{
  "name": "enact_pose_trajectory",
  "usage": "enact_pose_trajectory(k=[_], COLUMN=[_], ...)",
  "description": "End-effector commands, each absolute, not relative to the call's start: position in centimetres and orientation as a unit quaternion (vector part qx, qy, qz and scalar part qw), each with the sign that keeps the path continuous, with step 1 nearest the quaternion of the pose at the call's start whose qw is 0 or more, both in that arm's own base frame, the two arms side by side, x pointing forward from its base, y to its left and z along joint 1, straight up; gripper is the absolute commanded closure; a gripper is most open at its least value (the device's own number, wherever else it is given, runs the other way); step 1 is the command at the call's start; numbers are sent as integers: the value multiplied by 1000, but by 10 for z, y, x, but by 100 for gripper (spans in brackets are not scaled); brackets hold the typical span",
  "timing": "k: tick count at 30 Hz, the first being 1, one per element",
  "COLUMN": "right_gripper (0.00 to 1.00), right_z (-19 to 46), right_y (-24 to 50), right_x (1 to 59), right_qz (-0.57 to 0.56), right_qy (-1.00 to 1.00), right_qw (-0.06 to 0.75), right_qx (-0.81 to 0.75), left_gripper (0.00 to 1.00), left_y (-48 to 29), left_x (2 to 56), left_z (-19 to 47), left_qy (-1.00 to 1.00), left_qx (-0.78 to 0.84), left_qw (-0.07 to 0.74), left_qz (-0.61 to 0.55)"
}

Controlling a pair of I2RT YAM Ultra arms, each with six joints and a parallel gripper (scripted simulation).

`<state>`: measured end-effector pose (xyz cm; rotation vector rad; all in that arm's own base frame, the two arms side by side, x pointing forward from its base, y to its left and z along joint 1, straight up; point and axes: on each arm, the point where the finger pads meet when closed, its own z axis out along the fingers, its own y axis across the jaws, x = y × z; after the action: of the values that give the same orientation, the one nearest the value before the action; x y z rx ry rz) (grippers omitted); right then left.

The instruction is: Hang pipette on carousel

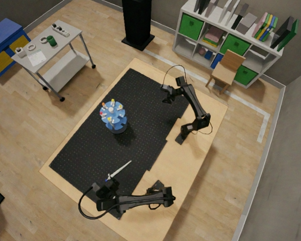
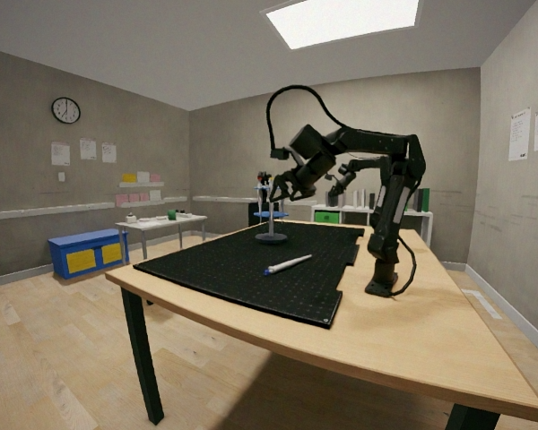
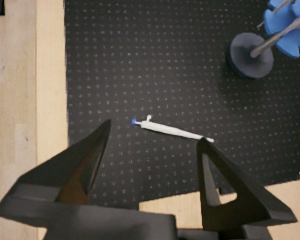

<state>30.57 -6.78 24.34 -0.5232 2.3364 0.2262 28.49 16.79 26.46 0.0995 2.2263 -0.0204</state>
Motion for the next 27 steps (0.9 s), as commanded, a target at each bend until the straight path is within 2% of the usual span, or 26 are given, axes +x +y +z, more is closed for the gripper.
enact_pose_trajectory(k=[1, 6, 7, 13, 15, 27], right_gripper=[0, 0, 0, 0, 0, 0], right_z=[253, 253, 253, 253, 253, 253], right_y=[-70, -70, -70, -70, -70, -70], right_x=[309, 309, 309, 309, 309, 309], right_qz=[82, 82, 82, 82, 82, 82], right_qy=[899, 899, 899, 899, 899, 899], right_qw=[377, 377, 377, 377, 377, 377], right_qx=[-207, -207, -207, -207, -207, -207], left_gripper=[0, 0, 46, 46, 46, 46], left_y=[159, 158, 158, 148, 148, 119], left_x=[277, 274, 282, 305, 305, 316], left_z=[253, 253, 247, 211, 211, 162], left_qy=[922, 920, 928, 955, 955, 986], left_qx=[75, 70, 56, -12, -12, -116], left_qw=[379, 385, 368, 292, 292, 105], left_qz=[-26, -25, -34, -60, -60, -50])
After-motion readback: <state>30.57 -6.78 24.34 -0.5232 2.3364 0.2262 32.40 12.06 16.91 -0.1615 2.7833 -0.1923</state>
